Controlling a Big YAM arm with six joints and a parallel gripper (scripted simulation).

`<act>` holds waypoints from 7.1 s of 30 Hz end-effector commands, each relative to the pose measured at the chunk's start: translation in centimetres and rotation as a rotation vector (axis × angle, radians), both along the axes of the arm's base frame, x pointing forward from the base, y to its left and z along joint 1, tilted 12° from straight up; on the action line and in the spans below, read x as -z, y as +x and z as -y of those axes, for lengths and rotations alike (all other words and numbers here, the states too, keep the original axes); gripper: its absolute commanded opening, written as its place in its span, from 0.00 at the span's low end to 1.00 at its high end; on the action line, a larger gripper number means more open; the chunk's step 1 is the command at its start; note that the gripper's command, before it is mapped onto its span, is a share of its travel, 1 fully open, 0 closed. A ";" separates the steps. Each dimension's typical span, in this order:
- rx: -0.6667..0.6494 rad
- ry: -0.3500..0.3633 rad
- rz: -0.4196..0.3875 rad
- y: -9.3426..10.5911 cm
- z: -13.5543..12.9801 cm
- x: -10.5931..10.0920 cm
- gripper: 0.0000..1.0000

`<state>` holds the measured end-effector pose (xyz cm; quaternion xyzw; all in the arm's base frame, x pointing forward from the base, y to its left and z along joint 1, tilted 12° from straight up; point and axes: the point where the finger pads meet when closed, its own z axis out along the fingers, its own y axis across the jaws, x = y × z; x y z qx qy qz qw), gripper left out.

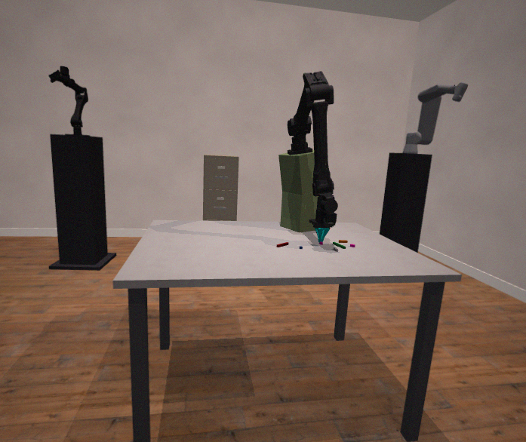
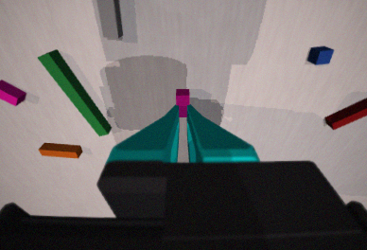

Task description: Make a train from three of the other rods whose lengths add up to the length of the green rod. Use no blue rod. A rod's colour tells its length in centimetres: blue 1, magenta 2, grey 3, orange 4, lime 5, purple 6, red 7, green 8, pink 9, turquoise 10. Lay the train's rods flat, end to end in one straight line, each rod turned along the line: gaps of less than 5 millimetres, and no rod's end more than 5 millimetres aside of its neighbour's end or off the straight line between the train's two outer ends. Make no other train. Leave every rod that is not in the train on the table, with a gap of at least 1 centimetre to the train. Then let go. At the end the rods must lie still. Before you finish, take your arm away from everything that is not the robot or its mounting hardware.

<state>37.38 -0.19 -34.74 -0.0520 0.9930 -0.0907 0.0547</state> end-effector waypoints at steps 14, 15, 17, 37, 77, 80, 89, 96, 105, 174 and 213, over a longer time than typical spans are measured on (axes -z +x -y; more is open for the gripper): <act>-0.012 0.000 -0.011 -1.4 -0.9 0.7 0.05; -0.012 0.000 -0.011 -1.4 -0.9 0.7 0.05; -0.012 0.000 -0.011 -1.4 -0.9 0.7 0.05; -0.013 0.000 -0.011 -1.4 -0.9 0.7 0.05; -0.014 0.000 -0.011 -1.4 -0.9 0.7 0.05; -0.014 0.000 -0.010 -1.4 -0.9 0.7 0.05; -0.015 -0.001 -0.011 -1.5 -0.9 0.7 0.05; -0.015 -0.001 -0.011 -1.5 -0.9 0.7 0.05; -0.015 -0.001 -0.011 -1.5 -0.9 0.7 0.05; -0.011 -0.001 -0.004 -0.8 0.0 1.8 0.05; -0.010 -0.001 -0.004 -0.8 0.0 1.8 0.20</act>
